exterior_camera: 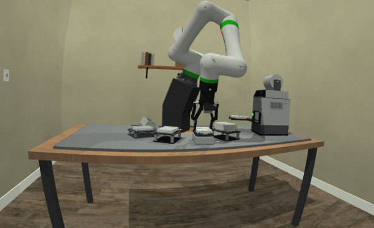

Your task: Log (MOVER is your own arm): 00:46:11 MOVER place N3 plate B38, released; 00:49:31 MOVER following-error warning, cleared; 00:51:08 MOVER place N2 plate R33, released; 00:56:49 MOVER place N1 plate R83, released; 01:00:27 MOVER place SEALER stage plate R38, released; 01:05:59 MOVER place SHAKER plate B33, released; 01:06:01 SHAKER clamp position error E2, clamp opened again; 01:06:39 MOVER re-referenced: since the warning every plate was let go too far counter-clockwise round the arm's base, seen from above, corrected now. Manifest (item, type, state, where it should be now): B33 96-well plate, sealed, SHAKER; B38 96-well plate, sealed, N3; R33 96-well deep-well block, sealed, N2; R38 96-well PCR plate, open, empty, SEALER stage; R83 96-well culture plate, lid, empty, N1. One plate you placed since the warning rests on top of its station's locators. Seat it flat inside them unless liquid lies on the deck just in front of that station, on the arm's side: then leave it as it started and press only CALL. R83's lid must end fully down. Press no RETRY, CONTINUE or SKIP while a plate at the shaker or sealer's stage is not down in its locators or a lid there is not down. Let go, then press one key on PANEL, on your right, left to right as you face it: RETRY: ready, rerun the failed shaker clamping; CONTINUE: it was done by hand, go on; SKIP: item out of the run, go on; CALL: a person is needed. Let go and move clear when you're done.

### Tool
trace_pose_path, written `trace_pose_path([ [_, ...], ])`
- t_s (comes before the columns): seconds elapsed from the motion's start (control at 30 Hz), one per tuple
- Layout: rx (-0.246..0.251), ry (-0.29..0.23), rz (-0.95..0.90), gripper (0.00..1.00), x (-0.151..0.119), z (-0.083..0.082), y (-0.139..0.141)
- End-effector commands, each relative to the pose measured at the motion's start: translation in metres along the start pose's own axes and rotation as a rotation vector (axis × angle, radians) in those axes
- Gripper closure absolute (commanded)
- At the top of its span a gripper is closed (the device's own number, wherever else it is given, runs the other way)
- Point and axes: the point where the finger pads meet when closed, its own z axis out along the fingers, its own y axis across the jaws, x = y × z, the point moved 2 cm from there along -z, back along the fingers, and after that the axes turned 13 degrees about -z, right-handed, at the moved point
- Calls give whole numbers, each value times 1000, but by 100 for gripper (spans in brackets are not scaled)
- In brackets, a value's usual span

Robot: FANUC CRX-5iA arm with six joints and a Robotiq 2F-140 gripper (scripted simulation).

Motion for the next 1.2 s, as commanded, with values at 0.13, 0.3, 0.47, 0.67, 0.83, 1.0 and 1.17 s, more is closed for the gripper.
trace_pose_path([
  [0.13,0,1,0,90,1,0,0],
  [0.3,0,1,0,90,1,1,0],
  [0.47,0,1,0,90,1,1,0],
  [0.67,0,1,0,90,2,2,0],
  [0.83,0,1,0,90,2,3,0],
  [1.0,0,1,0,90,2,3,1],
  [1.17,0,1,0,90,2,3,1],
])
